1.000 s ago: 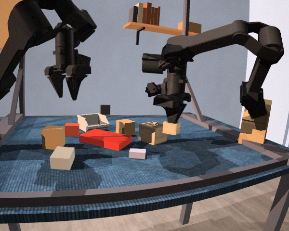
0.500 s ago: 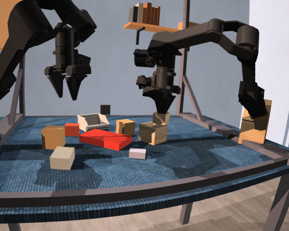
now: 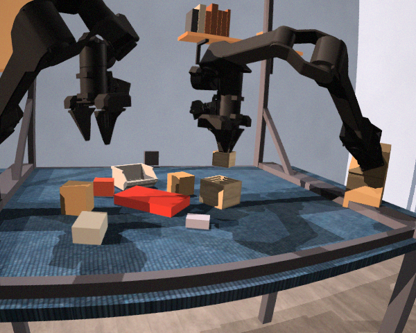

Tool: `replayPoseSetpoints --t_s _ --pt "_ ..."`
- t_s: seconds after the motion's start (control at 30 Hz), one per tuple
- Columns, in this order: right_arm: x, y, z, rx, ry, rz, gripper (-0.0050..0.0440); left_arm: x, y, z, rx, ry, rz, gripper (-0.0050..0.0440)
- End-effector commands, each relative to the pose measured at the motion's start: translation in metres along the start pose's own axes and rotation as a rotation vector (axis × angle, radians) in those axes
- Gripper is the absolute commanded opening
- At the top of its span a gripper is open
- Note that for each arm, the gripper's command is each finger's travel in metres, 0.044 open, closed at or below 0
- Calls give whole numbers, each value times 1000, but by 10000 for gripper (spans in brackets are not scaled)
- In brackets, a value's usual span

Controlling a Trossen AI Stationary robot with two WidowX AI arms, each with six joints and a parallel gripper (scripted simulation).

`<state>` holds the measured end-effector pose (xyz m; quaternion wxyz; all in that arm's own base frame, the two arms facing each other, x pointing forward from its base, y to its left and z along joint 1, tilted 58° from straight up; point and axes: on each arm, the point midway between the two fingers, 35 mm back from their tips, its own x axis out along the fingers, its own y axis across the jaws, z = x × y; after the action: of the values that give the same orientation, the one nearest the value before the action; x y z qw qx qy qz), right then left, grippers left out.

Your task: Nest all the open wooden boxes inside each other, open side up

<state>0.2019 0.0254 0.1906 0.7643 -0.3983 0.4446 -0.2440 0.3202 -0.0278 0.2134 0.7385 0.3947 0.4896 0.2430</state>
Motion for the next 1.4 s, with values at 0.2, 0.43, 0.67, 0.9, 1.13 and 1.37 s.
replayPoseSetpoints --t_s 0.2,0.43,0.67,0.9,1.13,1.37 --pt "17 9 -15 117 105 120 400 -4 1 4 -16 -3 1 167" --pt "36 25 -25 301 204 314 400 -4 1 4 -16 -3 1 167" --pt "46 33 -23 434 218 449 400 -4 1 4 -16 -3 1 167" --pt "57 35 -10 611 155 615 400 -4 1 4 -16 -3 1 167" --pt "65 23 5 742 29 718 400 -4 1 4 -16 -3 1 167" --pt "71 1 20 842 -152 774 400 -4 1 4 -16 -3 1 167"
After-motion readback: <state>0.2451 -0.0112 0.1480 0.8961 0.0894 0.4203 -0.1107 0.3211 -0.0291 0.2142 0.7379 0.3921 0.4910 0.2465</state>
